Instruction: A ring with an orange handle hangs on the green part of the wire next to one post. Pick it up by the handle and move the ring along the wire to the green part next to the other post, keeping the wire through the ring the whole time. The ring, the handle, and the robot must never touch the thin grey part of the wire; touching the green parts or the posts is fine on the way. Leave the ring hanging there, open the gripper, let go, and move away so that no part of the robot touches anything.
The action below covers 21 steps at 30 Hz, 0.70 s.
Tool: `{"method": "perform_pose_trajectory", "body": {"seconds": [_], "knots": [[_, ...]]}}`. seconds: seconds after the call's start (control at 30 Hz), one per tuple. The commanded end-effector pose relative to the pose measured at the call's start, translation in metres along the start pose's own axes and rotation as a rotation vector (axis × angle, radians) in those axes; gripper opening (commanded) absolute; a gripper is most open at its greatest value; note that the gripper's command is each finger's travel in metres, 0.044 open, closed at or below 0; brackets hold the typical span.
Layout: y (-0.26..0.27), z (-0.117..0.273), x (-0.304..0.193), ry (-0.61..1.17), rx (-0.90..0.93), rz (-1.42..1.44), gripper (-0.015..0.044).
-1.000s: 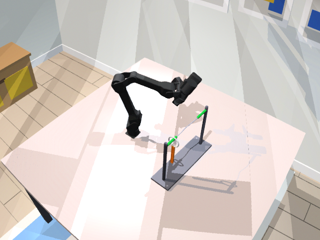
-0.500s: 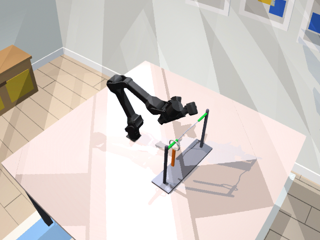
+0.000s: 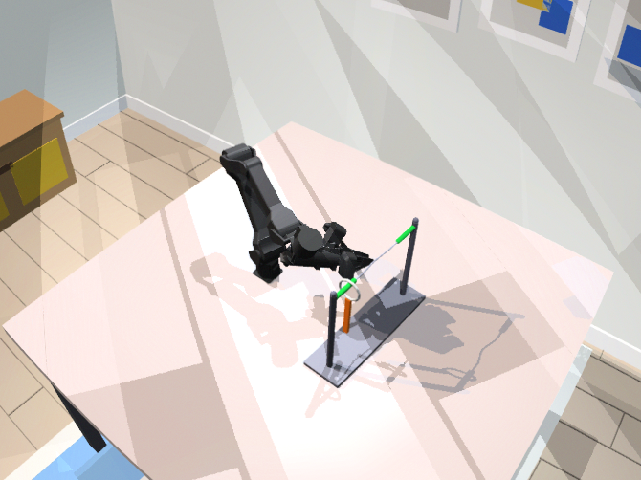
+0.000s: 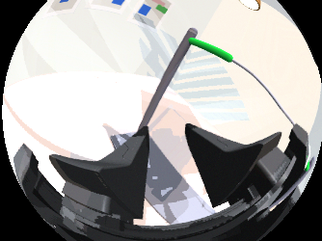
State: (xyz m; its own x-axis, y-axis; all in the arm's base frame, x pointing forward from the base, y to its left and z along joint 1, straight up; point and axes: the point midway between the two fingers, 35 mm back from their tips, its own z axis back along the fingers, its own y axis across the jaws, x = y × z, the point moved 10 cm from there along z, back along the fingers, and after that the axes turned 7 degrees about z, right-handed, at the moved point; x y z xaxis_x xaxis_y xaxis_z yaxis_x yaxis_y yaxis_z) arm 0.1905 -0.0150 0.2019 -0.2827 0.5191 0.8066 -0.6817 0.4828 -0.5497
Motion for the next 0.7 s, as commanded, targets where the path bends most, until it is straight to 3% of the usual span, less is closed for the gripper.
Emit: {"method": "perform_pose_trajectory", "body": {"seconds": [0.0, 0.67], "knots": [[0.005, 0.016, -0.013, 0.065, -0.097, -0.089, 0.016], [0.062, 0.088, -0.08, 0.324, -0.742, -0.642, 0.016]]}}
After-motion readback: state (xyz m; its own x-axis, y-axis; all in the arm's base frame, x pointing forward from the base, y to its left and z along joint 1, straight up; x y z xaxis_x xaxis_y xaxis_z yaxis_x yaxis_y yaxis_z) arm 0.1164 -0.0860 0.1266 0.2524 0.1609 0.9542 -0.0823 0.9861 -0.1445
